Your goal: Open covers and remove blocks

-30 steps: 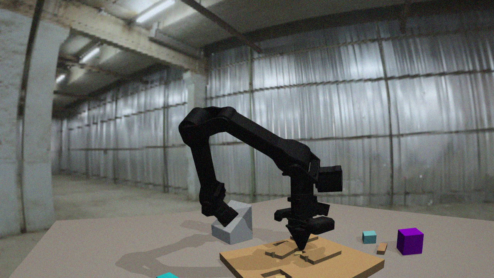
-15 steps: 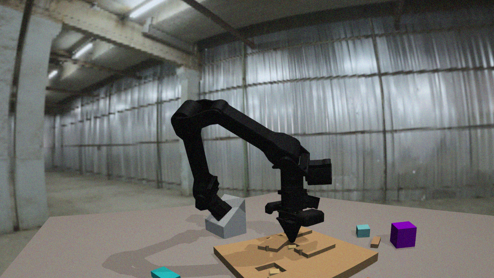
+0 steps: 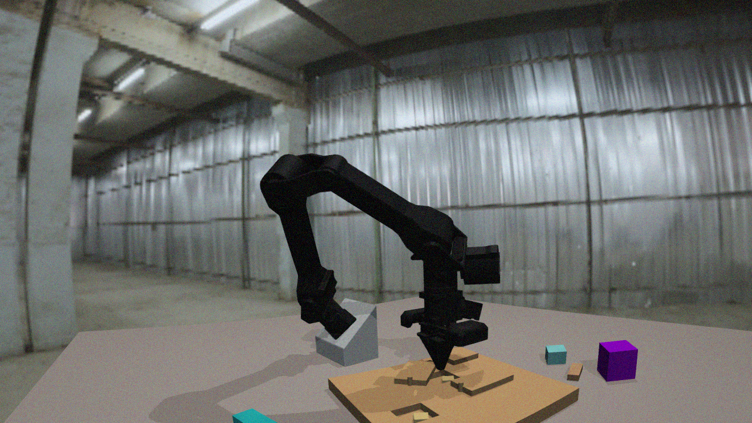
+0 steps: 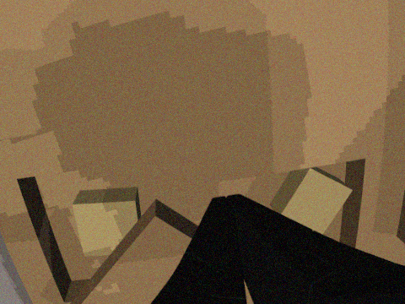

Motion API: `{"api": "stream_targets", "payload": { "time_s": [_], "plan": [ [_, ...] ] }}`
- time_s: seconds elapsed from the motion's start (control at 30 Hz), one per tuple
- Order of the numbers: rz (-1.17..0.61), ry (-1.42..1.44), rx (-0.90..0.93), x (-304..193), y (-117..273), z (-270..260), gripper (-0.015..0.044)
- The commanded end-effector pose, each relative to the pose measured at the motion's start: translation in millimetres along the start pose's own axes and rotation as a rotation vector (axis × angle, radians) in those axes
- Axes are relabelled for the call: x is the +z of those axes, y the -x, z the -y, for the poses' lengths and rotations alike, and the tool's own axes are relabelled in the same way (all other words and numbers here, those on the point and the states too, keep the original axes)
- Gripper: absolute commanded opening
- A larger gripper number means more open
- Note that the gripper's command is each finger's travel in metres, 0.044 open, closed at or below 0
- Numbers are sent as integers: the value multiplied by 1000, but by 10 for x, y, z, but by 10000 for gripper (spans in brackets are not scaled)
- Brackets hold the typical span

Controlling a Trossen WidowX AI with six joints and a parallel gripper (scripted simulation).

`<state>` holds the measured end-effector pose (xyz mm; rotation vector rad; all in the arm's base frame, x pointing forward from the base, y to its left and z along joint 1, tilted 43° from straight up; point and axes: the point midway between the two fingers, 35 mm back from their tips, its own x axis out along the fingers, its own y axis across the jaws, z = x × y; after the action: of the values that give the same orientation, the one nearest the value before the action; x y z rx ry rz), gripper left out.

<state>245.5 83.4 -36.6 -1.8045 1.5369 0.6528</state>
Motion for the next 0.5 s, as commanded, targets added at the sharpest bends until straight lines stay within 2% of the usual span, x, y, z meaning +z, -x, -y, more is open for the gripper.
{"api": "stream_targets", "payload": {
  "time_s": [0.0, 0.47],
  "plan": [
    [0, -2, 7, -19, -11, -61, 0],
    [-1, -1, 8, -101, -11, -218, 0]
  ]
}}
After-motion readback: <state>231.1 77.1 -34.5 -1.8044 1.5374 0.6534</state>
